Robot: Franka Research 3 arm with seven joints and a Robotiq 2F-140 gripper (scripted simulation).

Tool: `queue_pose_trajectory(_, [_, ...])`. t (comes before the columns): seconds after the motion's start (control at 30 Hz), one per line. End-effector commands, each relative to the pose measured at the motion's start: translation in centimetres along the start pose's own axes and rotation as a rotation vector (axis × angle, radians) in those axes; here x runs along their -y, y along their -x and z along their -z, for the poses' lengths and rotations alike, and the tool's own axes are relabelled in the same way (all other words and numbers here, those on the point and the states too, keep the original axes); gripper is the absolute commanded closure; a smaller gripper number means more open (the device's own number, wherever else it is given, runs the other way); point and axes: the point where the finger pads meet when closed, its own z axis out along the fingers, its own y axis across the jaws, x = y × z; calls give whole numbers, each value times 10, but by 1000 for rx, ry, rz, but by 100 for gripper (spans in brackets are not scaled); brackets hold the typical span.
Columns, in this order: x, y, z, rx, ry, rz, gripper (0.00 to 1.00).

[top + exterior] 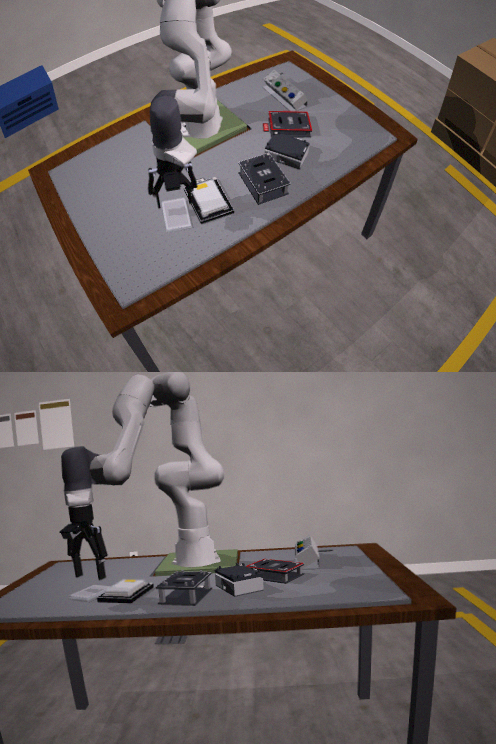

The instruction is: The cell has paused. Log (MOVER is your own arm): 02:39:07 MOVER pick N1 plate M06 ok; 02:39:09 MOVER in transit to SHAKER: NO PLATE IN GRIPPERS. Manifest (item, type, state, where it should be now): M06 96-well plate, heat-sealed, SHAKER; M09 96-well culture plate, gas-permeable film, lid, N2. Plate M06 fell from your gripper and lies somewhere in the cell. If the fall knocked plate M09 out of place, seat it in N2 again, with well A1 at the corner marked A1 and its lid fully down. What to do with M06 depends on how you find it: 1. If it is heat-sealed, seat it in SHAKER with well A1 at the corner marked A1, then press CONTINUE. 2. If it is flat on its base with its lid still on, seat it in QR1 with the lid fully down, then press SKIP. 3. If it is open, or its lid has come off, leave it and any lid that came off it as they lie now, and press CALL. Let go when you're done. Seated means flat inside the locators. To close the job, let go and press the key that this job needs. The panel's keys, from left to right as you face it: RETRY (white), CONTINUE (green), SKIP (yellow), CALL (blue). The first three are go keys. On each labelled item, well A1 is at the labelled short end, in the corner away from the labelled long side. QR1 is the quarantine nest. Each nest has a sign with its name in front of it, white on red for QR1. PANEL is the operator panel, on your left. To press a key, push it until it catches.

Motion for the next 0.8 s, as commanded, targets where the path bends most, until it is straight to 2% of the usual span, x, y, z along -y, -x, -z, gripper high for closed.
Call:
queue_pose_trajectory(0.0, [0,-9,-8,-24,-4,31,30])
queue_pose_trajectory(0.4, [0,-9,-21,-24,-4,31,30])
queue_pose_trajectory(0.77, [0,-9,-24,-24,-4,31,30])
